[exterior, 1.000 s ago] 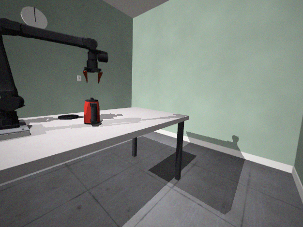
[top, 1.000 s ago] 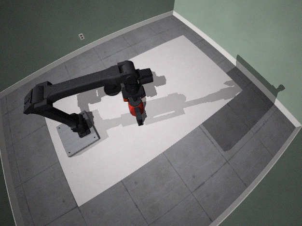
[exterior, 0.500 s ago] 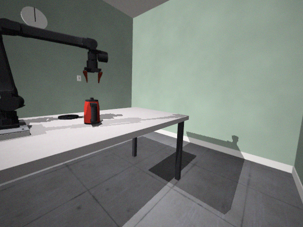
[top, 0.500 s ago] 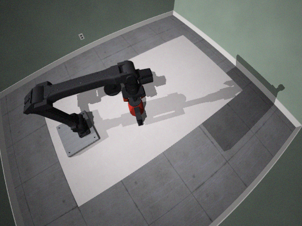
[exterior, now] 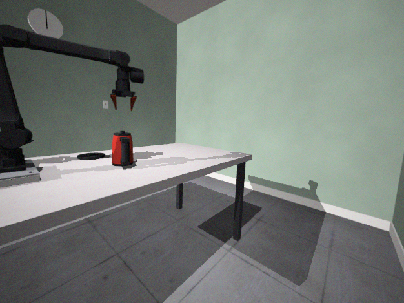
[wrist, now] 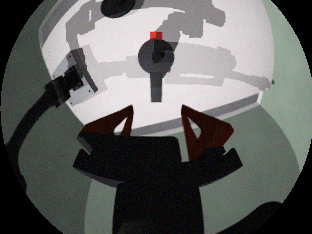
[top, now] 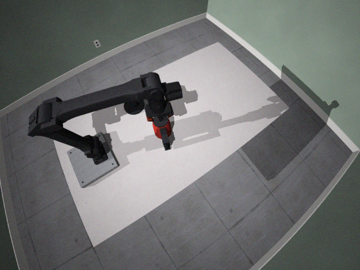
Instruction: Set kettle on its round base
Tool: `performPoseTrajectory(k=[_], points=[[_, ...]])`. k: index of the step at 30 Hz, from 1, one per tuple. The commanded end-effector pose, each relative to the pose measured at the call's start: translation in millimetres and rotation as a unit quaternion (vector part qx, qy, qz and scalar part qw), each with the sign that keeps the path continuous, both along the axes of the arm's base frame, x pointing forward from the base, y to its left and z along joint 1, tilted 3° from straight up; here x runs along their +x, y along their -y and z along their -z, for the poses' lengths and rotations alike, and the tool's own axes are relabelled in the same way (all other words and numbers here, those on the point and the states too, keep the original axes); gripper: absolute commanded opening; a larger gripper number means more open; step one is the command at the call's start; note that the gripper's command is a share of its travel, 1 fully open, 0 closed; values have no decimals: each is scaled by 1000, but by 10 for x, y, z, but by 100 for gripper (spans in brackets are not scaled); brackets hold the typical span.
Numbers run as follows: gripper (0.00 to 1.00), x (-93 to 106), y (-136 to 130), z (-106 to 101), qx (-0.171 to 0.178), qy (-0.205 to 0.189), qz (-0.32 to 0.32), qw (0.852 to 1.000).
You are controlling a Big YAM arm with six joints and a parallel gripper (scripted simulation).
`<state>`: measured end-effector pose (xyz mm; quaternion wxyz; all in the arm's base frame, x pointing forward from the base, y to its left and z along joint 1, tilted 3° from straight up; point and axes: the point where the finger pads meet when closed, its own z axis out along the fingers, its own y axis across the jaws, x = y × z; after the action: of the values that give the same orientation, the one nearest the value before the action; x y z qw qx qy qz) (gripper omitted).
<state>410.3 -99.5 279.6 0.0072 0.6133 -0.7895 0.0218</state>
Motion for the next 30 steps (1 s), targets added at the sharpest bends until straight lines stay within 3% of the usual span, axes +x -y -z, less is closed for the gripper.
performPoseTrajectory(k=[1,30], points=[[74,-68,6,-40,2,-1,6,1000],[74,-79,25,-4,2,-5,6,1000]])
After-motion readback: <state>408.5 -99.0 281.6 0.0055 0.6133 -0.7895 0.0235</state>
